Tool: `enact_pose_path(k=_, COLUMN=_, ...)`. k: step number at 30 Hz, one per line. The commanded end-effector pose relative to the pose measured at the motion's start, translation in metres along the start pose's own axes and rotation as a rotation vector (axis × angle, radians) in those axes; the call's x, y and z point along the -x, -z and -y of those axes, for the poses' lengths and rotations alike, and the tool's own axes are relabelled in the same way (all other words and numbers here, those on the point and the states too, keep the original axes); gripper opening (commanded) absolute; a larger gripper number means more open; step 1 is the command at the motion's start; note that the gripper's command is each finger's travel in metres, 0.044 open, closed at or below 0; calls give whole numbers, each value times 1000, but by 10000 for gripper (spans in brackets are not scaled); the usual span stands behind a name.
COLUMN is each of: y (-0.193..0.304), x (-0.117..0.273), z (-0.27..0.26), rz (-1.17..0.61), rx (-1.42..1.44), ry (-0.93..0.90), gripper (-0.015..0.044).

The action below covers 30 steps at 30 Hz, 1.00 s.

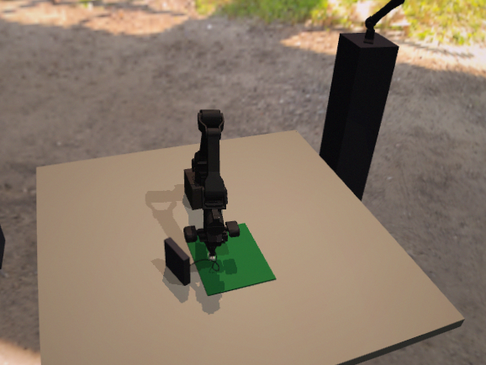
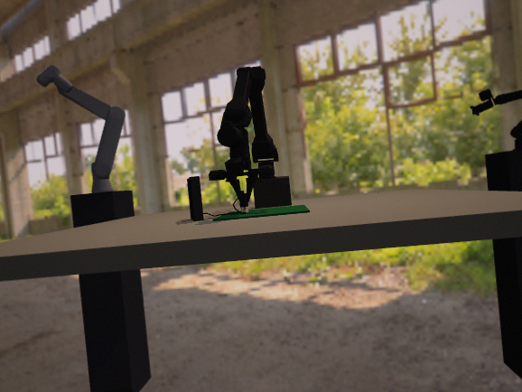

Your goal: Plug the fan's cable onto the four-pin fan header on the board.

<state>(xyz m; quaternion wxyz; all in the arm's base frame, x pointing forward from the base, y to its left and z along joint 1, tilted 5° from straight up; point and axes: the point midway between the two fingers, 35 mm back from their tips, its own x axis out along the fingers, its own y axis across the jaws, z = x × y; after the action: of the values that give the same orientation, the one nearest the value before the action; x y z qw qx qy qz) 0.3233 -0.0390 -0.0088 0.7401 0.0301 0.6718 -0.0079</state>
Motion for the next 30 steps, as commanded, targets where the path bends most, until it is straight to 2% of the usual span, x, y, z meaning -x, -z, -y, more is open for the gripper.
enact_pose_path(k=1, y=0, x=-4, z=-1, rz=-3, rx=-5, ry=-5, gripper=0)
enact_pose_path(k=29, y=1, x=-16, z=-1, rz=-3, rx=-5, ry=-5, gripper=0)
enact_pose_path(k=30, y=0, x=-12, z=0, rz=0, rx=0, ry=-2, gripper=26)
